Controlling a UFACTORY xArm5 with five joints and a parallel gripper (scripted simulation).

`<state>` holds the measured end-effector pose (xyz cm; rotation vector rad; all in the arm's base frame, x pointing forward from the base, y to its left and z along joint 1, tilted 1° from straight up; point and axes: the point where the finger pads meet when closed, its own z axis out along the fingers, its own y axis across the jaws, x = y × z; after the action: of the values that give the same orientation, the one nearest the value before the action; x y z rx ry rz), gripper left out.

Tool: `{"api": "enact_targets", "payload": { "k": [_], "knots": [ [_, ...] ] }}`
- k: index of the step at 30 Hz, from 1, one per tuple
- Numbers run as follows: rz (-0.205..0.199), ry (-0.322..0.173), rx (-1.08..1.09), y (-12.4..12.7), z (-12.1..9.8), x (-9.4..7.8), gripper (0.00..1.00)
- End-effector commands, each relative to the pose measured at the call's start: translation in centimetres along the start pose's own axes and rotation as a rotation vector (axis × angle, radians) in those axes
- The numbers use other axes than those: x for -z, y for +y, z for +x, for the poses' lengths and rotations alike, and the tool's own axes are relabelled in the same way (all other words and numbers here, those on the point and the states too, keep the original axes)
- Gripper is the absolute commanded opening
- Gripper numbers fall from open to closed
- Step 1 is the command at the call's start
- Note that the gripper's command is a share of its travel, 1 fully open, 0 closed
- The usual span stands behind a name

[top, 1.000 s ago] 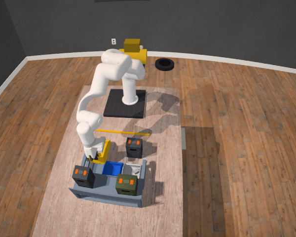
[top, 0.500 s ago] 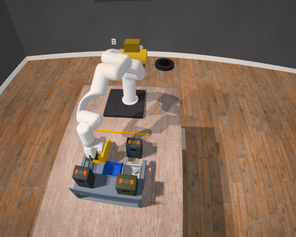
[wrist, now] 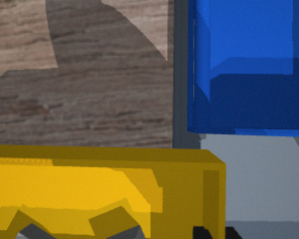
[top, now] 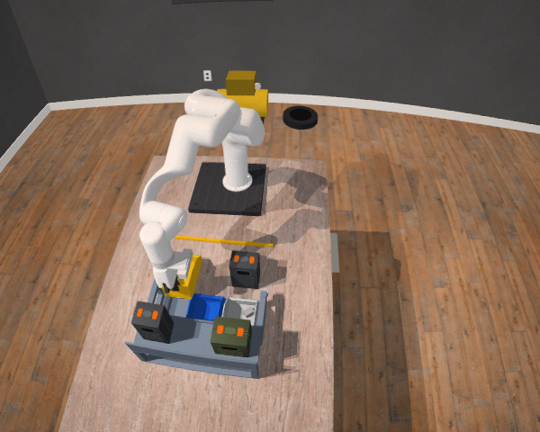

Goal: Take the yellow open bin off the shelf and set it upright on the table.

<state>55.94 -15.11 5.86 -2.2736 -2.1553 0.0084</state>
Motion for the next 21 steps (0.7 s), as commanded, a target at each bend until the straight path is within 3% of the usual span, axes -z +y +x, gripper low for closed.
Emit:
{"api": "enact_targets", "payload": {
  "k": [1,21],
  "knots": [
    [-0.004,-0.001,0.0,0.12,-0.03,0.19,0.07],
    [-0.004,-0.001,0.0,0.12,-0.03,0.19,0.05]
  ]
}}
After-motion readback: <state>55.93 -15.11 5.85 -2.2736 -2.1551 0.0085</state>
